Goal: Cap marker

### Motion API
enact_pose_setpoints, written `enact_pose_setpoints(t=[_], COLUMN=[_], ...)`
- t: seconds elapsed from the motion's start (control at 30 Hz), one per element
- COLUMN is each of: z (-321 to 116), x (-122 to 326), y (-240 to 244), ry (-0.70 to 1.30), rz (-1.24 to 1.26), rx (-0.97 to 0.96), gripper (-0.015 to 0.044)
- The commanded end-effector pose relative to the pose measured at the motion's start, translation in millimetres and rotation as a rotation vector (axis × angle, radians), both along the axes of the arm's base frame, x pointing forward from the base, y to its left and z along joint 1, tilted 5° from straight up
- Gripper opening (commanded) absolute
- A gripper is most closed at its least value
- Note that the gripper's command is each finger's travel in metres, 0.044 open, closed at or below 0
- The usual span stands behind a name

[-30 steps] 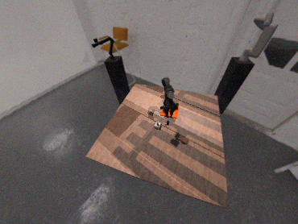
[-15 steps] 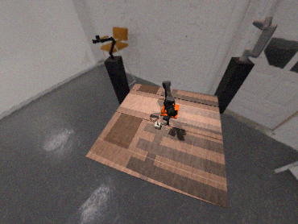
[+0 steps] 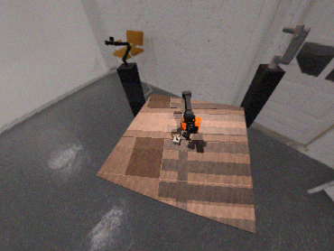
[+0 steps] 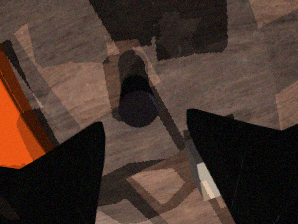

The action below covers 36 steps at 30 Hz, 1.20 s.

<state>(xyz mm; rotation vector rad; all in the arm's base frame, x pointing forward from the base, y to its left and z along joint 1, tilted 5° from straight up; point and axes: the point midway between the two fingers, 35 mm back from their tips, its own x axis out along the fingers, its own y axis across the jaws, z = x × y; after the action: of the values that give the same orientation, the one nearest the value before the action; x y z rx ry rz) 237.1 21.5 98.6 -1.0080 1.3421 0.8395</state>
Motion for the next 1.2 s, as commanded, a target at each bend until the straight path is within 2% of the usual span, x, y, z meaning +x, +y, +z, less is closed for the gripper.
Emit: enact_pose_setpoints(t=[0.0,1.17], z=[-5.8,-58.0], x=[-1.6,1.6], y=[-0.2,-3.6], ry=[0.005,0.006], rz=[0.006,0.006], rx=[0.003,0.003], gripper=[0.0239,0.0239])
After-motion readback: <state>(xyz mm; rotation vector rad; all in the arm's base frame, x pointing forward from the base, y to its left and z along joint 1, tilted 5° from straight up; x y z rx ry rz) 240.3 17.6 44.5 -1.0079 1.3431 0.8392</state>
